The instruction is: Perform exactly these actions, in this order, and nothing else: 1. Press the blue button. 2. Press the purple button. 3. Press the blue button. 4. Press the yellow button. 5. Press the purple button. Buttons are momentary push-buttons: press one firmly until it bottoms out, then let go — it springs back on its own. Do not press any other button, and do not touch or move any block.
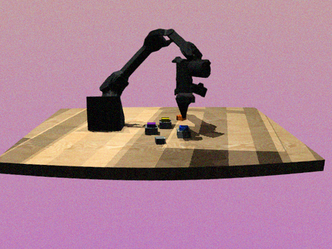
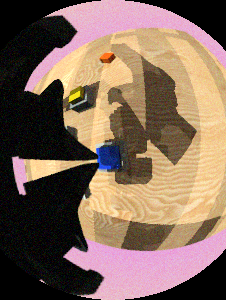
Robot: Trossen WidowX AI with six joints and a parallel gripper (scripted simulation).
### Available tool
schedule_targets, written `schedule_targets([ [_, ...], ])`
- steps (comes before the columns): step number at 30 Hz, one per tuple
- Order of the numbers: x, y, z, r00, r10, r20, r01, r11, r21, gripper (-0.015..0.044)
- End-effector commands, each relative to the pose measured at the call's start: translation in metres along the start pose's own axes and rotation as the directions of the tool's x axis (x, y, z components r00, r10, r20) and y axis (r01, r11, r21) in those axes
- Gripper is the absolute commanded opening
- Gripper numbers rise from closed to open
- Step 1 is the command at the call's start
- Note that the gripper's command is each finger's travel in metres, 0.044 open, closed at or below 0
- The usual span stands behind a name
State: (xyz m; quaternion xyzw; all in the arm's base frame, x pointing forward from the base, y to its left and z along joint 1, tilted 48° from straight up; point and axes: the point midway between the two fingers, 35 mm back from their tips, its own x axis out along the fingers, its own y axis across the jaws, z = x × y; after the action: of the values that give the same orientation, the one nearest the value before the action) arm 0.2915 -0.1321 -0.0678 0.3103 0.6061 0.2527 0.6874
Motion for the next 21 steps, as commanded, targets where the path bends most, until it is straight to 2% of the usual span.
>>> schedule_targets([
  [1, -0.033, -0.001, 0.001, 1.000, -0.008, 0.001, 0.008, 1.000, -0.005, 0.0020],
  [3, -0.054, -0.001, 0.000, 1.000, -0.008, 0.000, 0.008, 1.000, -0.005, 0.0020],
  [8, -0.058, 0.008, -0.002, 1.000, -0.007, 0.000, 0.007, 1.000, -0.005, 0.0020],
  [18, -0.058, 0.123, -0.053, 1.000, -0.002, -0.003, 0.002, 1.000, -0.001, 0.0020],
  [21, -0.055, 0.137, -0.064, 1.000, -0.001, -0.003, 0.001, 1.000, 0.000, 0.0020],
])
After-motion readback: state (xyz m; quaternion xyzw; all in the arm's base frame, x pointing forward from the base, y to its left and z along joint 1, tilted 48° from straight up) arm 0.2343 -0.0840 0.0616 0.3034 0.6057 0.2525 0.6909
